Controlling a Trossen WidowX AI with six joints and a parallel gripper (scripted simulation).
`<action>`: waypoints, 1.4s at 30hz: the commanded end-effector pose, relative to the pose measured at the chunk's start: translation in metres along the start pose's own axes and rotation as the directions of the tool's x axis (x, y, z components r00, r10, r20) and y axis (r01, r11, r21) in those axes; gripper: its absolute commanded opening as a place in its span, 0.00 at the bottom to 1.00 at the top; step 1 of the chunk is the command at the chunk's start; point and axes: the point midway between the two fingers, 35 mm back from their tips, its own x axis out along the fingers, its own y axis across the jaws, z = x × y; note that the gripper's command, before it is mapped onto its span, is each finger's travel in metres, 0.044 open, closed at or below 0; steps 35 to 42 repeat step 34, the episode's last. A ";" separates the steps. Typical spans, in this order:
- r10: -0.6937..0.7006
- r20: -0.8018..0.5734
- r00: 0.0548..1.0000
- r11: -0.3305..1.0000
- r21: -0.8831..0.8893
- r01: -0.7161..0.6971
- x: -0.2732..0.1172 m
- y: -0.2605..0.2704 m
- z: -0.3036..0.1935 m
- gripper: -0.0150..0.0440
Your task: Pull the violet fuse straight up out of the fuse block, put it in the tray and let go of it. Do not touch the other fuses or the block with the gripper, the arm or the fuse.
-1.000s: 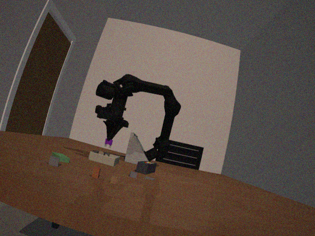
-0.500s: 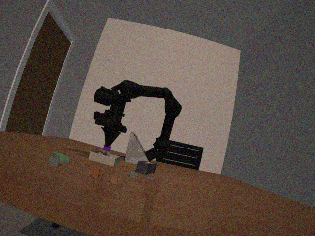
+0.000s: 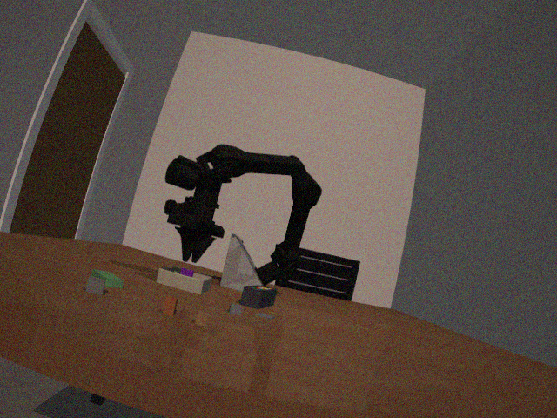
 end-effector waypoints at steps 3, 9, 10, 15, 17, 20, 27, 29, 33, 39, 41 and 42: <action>0.000 0.000 1.000 1.000 0.001 0.000 -0.009 0.000 0.000 0.81; 0.001 -0.003 1.000 1.000 0.007 -0.001 -0.038 -0.001 -0.001 0.81; 0.001 -0.003 1.000 1.000 0.007 -0.001 -0.038 -0.001 -0.001 0.81; 0.001 -0.003 1.000 1.000 0.007 -0.001 -0.038 -0.001 -0.001 0.81; 0.005 -0.008 1.000 1.000 0.015 -0.004 -0.037 -0.001 -0.001 0.81; 0.005 -0.008 1.000 1.000 0.015 -0.004 -0.037 -0.001 -0.001 0.81; 0.005 -0.008 1.000 1.000 0.015 -0.004 -0.037 -0.001 -0.001 0.81; 0.005 -0.008 1.000 1.000 0.015 -0.004 -0.037 -0.001 -0.001 0.81; 0.005 -0.008 1.000 1.000 0.015 -0.004 -0.037 -0.001 -0.001 0.81; 0.005 -0.008 1.000 1.000 0.015 -0.004 -0.037 -0.001 -0.001 0.81; 0.005 -0.008 1.000 1.000 0.015 -0.004 -0.037 -0.001 -0.001 0.81; 0.005 -0.008 1.000 1.000 0.015 -0.004 -0.037 -0.001 -0.001 0.81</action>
